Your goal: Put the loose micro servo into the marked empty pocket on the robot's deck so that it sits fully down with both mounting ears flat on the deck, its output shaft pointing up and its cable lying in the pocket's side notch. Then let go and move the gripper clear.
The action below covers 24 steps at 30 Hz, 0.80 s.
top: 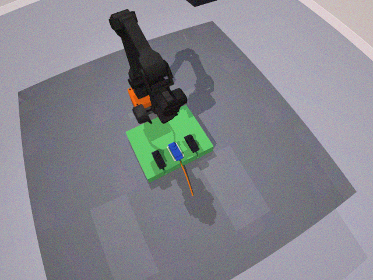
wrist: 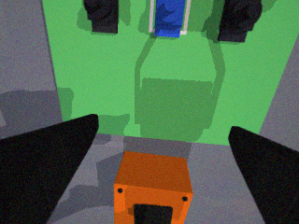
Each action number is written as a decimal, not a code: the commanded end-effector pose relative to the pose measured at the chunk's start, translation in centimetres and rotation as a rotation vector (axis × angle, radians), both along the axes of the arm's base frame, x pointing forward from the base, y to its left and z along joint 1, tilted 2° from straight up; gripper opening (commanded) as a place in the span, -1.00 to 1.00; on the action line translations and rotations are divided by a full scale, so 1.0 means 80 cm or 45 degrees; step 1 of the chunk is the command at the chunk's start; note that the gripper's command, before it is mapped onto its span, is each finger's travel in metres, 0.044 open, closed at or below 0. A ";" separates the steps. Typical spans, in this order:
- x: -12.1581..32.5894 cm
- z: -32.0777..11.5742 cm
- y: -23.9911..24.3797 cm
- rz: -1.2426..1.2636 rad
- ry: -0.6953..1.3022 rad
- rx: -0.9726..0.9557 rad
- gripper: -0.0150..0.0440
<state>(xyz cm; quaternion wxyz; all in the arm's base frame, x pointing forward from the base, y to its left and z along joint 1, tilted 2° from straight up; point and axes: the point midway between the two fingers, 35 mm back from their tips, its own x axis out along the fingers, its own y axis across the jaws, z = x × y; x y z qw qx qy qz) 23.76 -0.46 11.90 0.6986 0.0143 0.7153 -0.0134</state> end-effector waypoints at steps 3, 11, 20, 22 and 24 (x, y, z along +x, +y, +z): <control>0.002 0.047 0.000 0.000 -0.038 -0.001 1.00; 0.002 0.047 0.000 0.000 -0.038 -0.001 1.00; 0.002 0.047 0.000 0.000 -0.038 -0.001 1.00; 0.002 0.047 0.000 0.000 -0.038 -0.001 1.00; 0.002 0.047 0.000 0.000 -0.038 -0.001 1.00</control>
